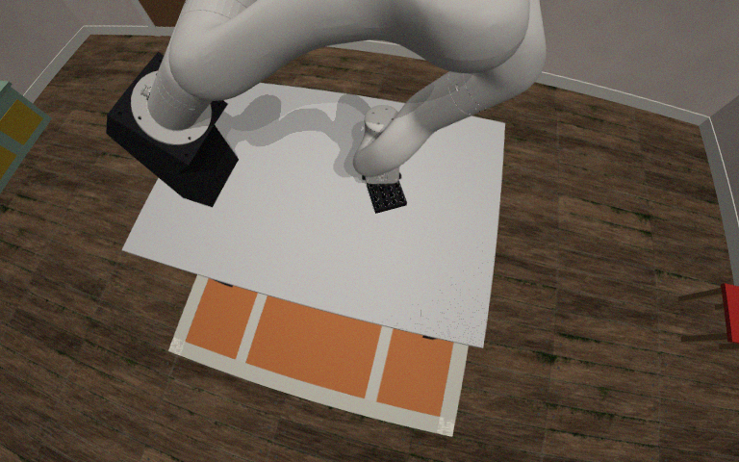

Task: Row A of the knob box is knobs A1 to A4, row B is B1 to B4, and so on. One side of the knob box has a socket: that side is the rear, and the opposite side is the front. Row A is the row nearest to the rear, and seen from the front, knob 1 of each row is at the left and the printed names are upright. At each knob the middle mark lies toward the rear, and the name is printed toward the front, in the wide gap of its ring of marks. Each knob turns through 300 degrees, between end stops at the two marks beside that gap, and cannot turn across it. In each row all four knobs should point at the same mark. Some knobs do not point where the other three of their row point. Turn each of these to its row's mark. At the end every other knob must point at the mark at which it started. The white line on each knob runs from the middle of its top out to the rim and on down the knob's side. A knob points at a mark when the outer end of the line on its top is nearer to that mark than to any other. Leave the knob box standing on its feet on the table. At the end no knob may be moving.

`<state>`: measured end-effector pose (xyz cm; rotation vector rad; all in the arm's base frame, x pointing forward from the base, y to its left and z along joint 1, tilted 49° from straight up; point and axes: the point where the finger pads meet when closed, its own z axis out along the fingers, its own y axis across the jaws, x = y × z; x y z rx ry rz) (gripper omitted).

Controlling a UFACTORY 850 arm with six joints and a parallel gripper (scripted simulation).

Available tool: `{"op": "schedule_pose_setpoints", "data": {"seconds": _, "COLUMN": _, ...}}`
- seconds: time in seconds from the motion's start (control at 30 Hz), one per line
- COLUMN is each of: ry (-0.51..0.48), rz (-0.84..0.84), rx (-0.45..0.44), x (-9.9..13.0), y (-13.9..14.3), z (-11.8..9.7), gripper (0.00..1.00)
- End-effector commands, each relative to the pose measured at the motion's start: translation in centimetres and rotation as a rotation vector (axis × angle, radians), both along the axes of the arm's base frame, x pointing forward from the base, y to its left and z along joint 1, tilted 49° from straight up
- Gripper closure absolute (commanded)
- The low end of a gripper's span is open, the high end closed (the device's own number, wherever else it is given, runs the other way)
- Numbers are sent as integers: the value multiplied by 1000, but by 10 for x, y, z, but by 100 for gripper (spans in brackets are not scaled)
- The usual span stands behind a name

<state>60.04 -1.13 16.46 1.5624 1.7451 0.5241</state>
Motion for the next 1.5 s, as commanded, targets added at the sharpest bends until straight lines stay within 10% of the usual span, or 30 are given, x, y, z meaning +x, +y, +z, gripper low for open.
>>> {"op": "schedule_pose_setpoints", "data": {"seconds": 0.0, "ry": 0, "rz": 0, "rx": 0, "x": 1, "y": 0, "z": -1, "gripper": 81}}
{"op": "schedule_pose_setpoints", "data": {"seconds": 1.47, "ry": 0, "rz": 0, "rx": 0, "x": 7, "y": -1, "z": -6, "gripper": 81}}
